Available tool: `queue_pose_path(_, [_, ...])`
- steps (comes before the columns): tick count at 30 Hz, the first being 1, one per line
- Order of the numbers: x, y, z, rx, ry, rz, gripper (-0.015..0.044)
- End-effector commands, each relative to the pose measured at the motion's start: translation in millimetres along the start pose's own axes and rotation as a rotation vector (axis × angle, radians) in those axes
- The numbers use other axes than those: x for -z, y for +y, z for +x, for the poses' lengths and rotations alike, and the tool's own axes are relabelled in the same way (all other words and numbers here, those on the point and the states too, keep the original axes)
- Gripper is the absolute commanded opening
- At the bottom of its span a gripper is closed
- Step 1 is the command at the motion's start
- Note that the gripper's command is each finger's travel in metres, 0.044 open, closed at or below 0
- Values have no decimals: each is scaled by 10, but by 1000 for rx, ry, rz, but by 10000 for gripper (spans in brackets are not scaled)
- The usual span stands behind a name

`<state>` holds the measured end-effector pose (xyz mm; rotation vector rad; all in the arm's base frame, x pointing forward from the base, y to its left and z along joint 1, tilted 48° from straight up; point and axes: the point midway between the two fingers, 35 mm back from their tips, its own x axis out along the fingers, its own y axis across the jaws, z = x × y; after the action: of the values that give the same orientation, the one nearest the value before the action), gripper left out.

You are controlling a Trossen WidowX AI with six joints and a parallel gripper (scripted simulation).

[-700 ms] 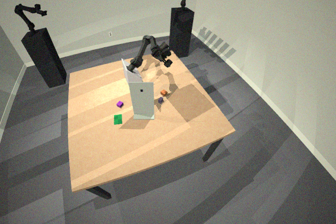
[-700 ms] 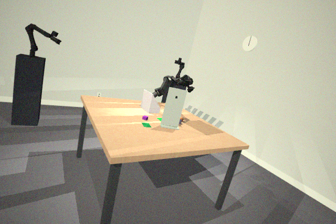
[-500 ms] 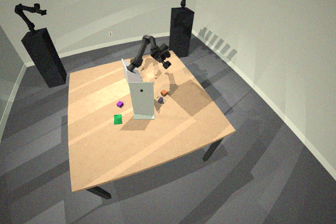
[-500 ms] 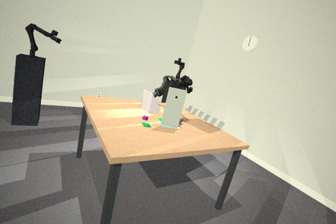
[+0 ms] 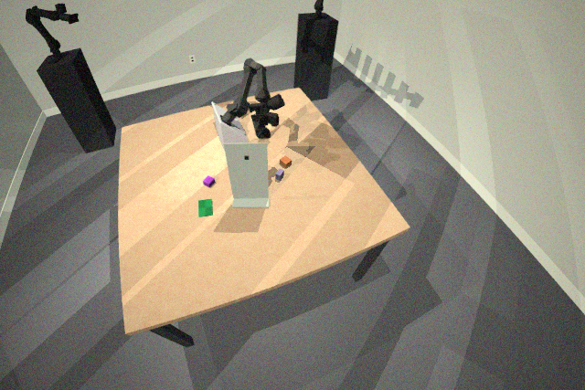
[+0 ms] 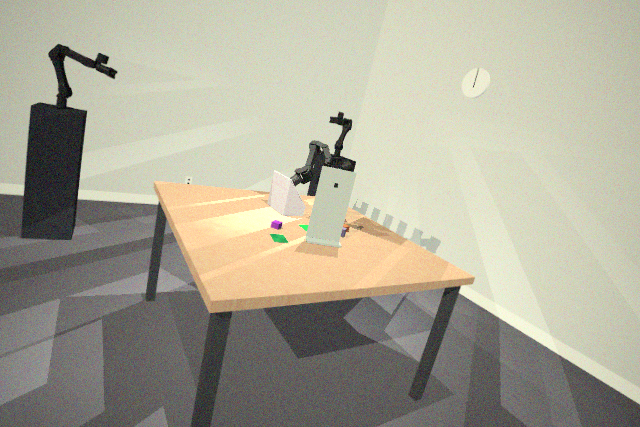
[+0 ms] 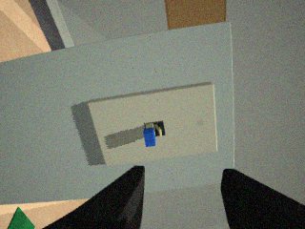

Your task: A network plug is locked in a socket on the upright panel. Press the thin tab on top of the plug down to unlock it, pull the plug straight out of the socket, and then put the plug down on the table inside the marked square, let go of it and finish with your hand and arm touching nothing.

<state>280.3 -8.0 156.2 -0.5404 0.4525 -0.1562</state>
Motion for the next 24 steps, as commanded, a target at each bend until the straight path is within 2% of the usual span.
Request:
queue_pose_path(1, [352, 134, -27, 15, 106, -185, 156])
queue_pose_path(12, [360, 139, -14, 16, 111, -192, 156])
queue_pose_path(24, [288, 146, 282, 16, 111, -191, 156])
